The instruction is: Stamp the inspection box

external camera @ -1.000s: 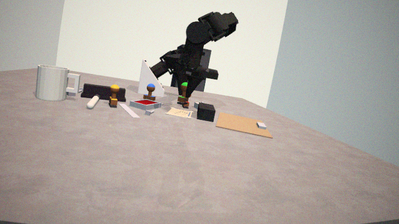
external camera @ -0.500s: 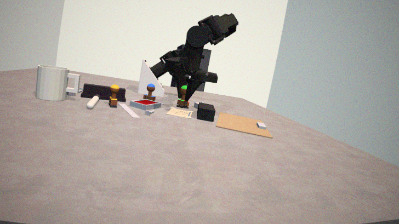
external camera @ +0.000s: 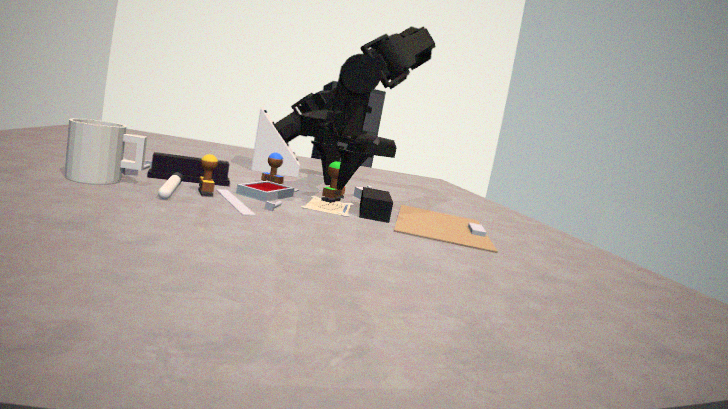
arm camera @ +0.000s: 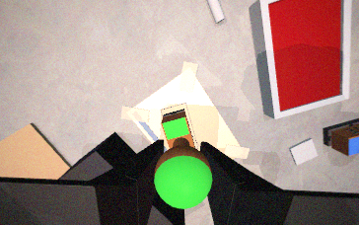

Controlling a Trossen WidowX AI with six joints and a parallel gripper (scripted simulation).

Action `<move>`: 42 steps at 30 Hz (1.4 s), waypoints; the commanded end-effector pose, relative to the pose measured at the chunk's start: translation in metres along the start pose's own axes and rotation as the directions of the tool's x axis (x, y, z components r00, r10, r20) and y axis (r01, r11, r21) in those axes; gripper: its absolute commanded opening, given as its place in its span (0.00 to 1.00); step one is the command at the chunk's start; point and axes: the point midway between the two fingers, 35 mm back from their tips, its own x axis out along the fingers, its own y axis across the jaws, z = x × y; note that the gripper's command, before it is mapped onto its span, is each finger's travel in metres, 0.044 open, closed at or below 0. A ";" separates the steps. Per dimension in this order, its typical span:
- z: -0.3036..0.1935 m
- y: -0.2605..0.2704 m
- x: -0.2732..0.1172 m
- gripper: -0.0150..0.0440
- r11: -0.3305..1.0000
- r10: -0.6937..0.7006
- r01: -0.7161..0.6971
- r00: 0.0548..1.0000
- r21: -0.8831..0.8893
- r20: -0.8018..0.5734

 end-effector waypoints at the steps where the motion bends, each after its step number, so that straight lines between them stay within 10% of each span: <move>1: -0.002 0.000 0.005 0.25 1.000 0.001 -0.001 1.000 0.006 -0.007; 42: -0.002 0.000 0.014 0.25 1.000 0.002 -0.002 1.000 0.006 -0.007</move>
